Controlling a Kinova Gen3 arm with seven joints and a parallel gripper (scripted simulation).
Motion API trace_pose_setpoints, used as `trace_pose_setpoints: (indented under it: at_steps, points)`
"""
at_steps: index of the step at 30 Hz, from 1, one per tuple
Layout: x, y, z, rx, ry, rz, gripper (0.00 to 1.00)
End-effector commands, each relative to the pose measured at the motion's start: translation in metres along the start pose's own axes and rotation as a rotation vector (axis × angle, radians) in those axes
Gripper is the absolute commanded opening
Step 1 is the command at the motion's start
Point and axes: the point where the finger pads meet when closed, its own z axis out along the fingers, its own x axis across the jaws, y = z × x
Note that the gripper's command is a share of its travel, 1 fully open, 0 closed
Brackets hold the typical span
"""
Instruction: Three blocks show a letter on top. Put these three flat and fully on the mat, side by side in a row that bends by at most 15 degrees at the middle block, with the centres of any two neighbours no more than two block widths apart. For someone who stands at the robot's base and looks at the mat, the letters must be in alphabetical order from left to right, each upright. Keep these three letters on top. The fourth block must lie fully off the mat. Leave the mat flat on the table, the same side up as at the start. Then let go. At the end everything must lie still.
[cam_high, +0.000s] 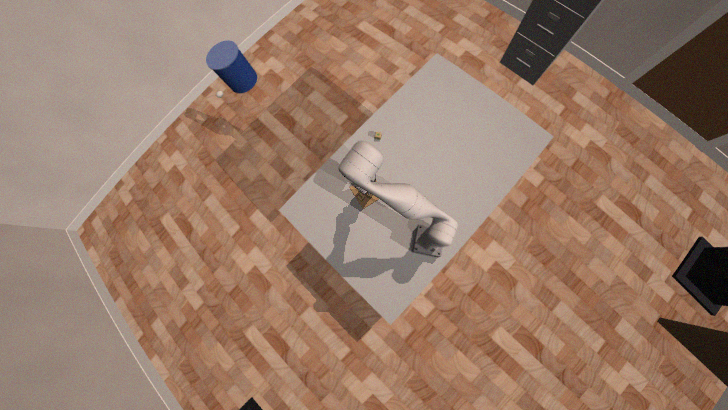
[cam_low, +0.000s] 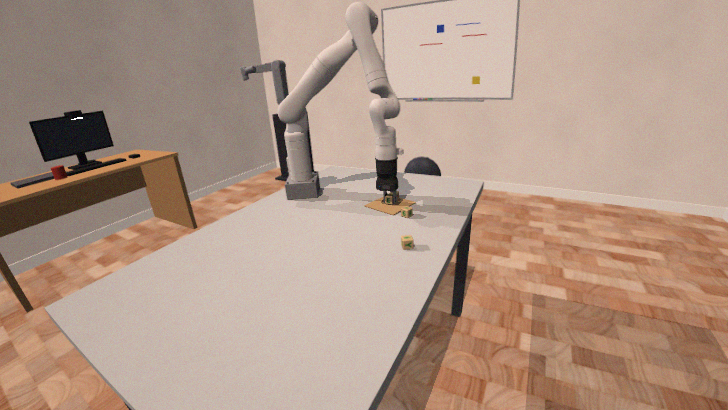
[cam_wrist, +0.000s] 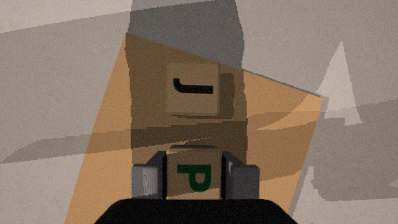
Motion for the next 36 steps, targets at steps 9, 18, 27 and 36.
trace_pose_setpoints:
  at_steps: [9, 18, 27, 36]
  points:
    - [0.0004, 0.0001, 0.002, 0.0, 0.001, 0.0, 0.57]
    - [0.0004, 0.0001, 0.0031, 0.0, 0.001, 0.0, 0.57]
    - [0.0004, 0.0001, 0.0031, 0.0, 0.001, 0.0, 0.57]
    - [0.0004, 0.0001, 0.0031, 0.0, 0.001, 0.0, 0.57]
